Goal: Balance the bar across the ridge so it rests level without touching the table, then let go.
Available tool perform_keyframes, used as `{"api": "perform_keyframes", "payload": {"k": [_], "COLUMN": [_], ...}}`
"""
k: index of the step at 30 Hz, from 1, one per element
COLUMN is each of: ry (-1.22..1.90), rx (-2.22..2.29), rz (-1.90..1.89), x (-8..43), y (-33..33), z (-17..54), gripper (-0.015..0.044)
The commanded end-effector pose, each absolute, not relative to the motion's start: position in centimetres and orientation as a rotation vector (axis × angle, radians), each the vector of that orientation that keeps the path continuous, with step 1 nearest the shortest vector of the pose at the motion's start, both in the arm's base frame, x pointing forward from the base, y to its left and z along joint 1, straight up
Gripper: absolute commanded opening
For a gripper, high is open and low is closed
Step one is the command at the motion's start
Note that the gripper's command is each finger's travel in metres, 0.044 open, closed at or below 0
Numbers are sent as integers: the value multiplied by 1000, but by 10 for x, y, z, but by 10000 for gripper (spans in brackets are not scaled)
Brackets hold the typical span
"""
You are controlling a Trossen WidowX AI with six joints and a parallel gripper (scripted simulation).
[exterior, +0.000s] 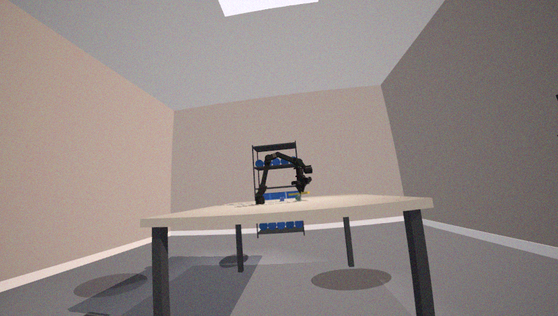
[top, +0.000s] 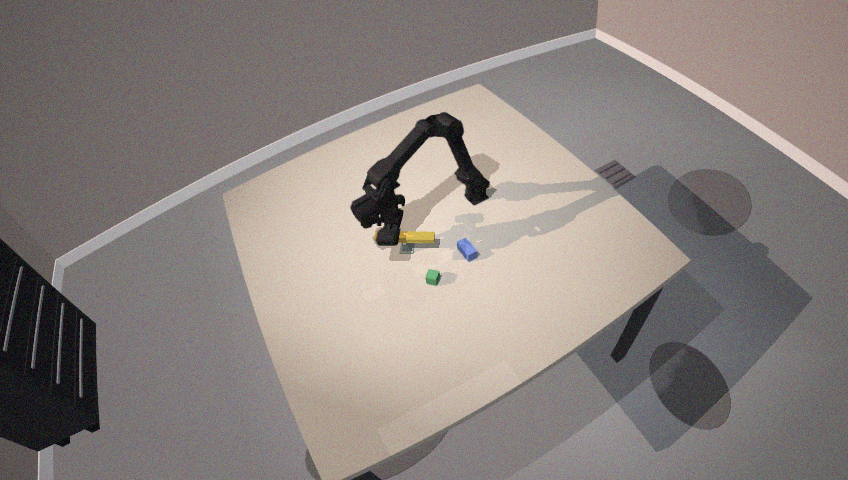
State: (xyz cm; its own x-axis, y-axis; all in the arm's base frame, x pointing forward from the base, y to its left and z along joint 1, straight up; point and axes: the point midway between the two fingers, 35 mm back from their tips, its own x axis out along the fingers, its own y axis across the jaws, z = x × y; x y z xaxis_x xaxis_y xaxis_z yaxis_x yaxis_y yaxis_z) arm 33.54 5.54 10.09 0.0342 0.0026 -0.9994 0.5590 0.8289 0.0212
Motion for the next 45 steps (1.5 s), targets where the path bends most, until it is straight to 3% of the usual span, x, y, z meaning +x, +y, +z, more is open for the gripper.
{"api": "perform_keyframes", "payload": {"k": [1, 45], "ry": [1487, 1487], "rx": [479, 479], "rz": [-453, -453], "x": [336, 336], "y": [56, 56], "z": [100, 97], "gripper": [0, 0]}}
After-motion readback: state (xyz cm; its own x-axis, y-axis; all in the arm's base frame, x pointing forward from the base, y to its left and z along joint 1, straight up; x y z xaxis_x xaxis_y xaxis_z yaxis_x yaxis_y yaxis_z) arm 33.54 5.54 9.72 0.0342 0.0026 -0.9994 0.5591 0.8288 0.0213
